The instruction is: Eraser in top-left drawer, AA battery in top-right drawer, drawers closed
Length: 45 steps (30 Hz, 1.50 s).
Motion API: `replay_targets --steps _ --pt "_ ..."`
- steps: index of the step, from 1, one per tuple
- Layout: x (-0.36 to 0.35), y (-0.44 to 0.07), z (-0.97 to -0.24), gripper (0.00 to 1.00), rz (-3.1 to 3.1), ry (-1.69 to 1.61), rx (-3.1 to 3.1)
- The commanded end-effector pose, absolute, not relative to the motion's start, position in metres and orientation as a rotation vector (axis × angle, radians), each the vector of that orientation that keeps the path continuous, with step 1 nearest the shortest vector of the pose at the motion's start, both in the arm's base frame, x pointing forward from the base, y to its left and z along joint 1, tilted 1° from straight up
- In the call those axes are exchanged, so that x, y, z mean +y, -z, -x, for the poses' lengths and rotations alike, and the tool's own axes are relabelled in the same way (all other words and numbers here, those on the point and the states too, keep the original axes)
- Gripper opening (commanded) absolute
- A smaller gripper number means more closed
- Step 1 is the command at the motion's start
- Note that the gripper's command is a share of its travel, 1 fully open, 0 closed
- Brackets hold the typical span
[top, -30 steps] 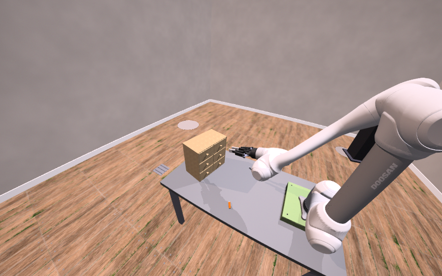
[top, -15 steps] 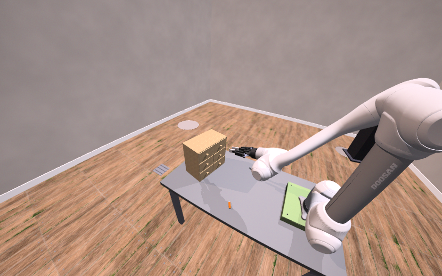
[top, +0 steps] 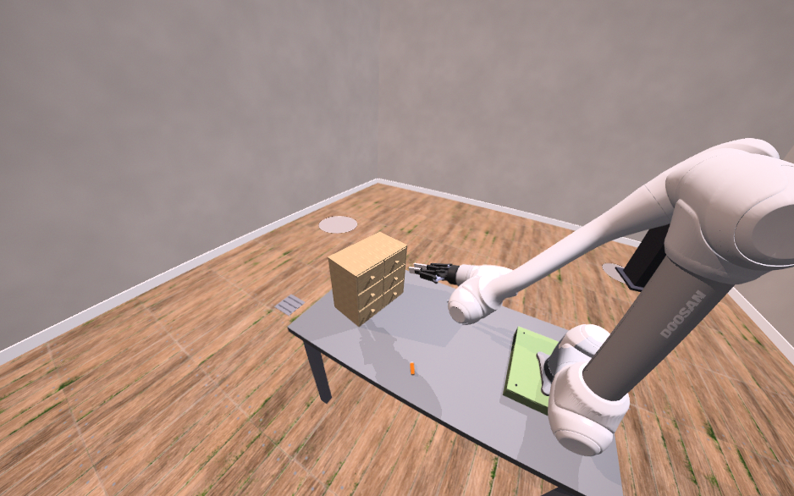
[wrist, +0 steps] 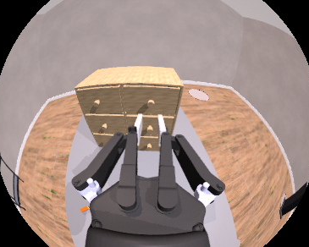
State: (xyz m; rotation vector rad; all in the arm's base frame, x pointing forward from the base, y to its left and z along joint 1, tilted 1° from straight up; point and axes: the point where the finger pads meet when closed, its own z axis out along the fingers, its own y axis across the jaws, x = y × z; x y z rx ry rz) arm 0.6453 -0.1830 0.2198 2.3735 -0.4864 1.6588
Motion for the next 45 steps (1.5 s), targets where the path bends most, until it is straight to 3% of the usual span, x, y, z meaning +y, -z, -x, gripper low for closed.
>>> replay_targets --steps 1,17,45 --pt "-0.185 -0.219 -0.649 0.2 -2.373 -1.659 -0.487" --pt "-0.201 -0.205 -0.69 0.2 -2.373 -1.659 -0.487" --pt "-0.203 -0.203 -0.695 0.2 -2.373 -1.659 -0.487"
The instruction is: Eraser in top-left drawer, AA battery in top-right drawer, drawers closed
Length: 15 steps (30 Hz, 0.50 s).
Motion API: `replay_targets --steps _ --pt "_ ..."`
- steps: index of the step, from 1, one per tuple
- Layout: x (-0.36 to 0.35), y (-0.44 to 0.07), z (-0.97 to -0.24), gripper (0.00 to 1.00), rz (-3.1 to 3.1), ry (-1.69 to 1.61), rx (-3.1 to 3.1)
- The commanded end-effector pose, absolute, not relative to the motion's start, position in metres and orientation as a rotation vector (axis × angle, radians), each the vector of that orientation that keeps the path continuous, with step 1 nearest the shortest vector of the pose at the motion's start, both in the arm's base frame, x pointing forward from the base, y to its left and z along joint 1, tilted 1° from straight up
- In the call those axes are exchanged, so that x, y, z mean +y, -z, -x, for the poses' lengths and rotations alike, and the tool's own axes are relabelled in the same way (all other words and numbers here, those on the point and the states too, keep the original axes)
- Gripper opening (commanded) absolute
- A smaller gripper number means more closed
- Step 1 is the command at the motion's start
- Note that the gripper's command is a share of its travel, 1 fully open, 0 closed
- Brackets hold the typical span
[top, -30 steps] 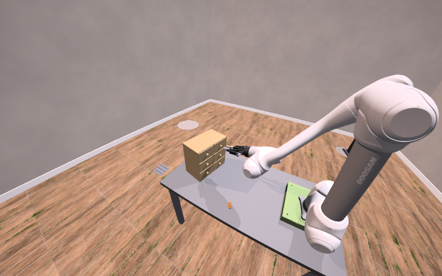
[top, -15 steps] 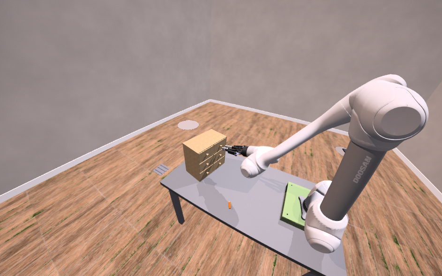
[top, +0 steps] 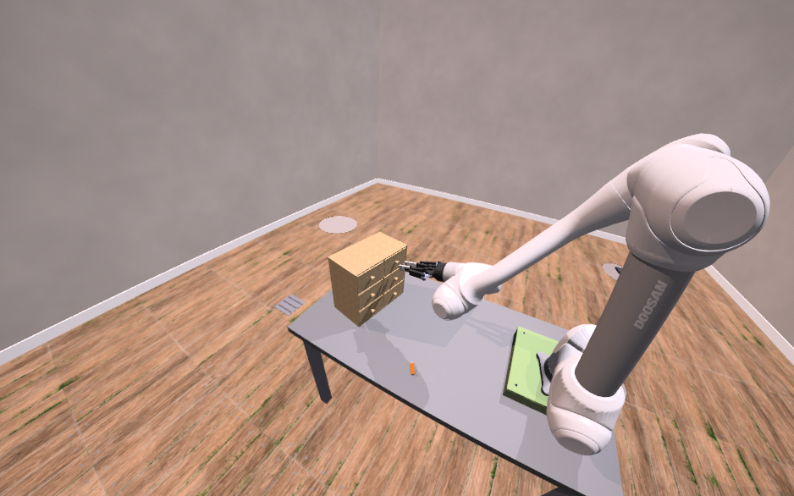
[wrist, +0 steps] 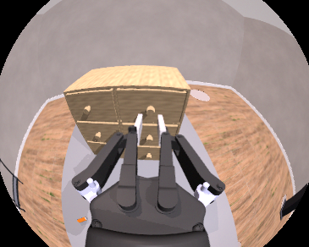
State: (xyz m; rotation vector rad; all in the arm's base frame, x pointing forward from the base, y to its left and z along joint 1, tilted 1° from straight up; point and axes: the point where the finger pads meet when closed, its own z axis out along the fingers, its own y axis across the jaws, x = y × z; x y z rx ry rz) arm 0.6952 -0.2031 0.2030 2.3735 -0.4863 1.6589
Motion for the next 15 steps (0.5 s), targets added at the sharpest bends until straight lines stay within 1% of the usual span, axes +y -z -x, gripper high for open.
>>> replay_targets --steps 1,15 --pt "-0.2031 -0.203 -0.6952 0.2 -2.373 -1.659 -0.487" --pt "-0.2054 -0.203 -0.7006 0.2 -2.373 -1.659 -0.487"
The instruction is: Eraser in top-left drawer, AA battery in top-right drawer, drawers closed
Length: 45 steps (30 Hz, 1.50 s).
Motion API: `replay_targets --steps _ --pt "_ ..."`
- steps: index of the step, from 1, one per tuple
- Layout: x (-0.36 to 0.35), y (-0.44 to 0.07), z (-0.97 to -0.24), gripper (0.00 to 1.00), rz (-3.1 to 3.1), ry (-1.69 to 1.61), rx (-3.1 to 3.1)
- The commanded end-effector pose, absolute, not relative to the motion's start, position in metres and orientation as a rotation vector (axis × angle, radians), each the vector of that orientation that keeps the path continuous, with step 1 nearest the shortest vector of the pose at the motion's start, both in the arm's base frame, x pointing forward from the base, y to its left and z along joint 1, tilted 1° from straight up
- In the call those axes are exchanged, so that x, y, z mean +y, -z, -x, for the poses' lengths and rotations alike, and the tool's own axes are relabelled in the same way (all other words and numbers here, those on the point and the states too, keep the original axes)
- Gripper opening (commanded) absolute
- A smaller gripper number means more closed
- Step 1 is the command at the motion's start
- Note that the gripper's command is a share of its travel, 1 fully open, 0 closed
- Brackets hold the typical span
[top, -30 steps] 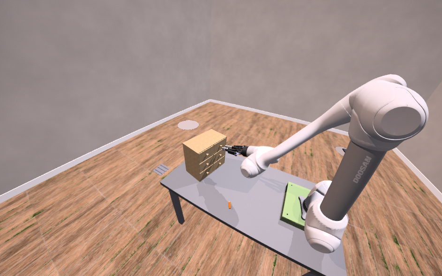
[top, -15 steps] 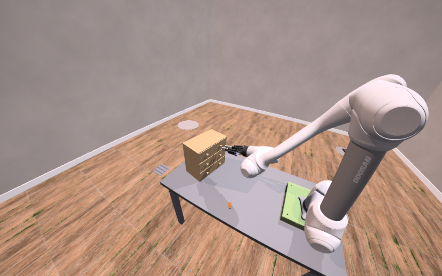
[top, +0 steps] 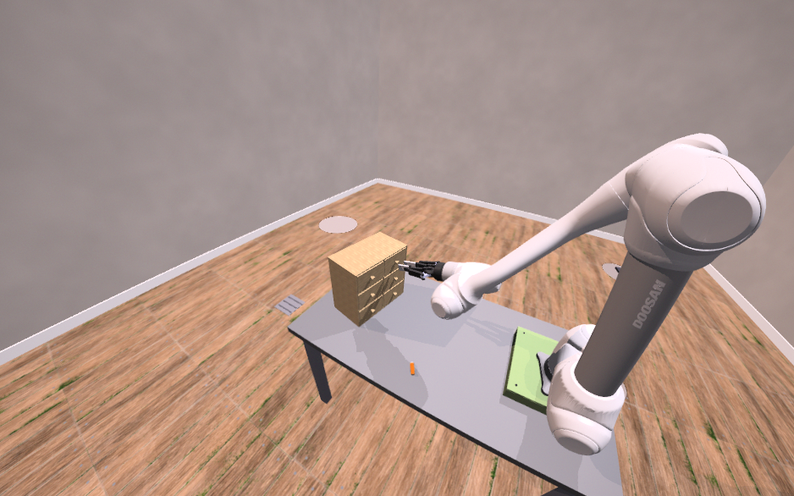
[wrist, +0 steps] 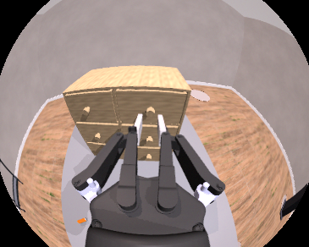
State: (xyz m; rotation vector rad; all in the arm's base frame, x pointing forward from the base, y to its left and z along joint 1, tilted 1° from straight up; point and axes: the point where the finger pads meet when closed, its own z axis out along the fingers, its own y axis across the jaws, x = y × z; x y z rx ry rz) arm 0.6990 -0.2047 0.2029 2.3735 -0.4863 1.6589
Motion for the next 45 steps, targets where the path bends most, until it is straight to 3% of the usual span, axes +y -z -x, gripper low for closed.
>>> replay_targets --steps 1,45 --pt "-0.206 -0.203 -0.702 0.2 -2.373 -1.659 -0.487" --pt "-0.216 -0.203 -0.728 0.2 -2.373 -1.659 -0.487"
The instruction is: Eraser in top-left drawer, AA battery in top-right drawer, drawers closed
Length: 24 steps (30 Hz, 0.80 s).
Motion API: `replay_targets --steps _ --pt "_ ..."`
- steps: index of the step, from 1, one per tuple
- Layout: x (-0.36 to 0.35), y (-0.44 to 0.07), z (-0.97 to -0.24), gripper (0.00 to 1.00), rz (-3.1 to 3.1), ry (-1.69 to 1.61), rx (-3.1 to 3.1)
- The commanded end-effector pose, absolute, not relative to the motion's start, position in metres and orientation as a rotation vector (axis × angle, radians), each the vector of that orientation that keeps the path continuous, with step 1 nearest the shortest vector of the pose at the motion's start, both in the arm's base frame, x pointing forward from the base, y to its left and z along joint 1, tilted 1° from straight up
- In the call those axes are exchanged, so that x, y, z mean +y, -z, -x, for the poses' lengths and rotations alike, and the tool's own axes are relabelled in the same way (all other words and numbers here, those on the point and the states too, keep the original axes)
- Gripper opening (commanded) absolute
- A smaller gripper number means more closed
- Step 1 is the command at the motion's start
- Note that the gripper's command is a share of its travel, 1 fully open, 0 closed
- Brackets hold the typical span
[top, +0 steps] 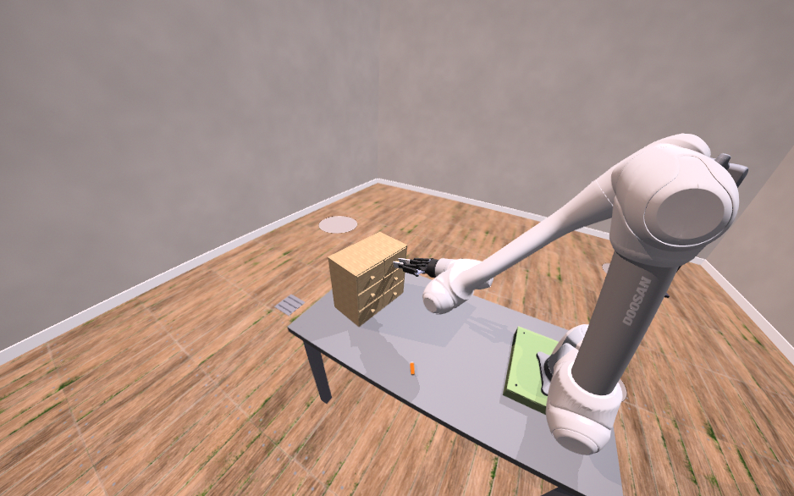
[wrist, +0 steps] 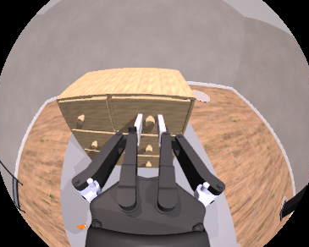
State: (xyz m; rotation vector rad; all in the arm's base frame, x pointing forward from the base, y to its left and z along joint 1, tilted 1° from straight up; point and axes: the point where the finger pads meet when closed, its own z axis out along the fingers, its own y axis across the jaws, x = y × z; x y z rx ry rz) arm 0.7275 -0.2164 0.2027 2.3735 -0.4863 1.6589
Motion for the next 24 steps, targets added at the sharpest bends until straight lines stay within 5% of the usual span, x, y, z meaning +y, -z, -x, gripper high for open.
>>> replay_targets --steps 1,4,5,24 --pt "-0.2164 -0.2028 -0.7275 0.2 -2.373 -1.659 -0.487" --pt "-0.2164 -0.2028 -0.7275 0.2 -2.373 -1.659 -0.487" --pt "-0.2164 -0.2028 -0.7275 0.08 -2.373 -1.659 -0.487" --pt "-0.2164 -0.2028 -0.7275 0.08 -2.373 -1.659 -0.487"
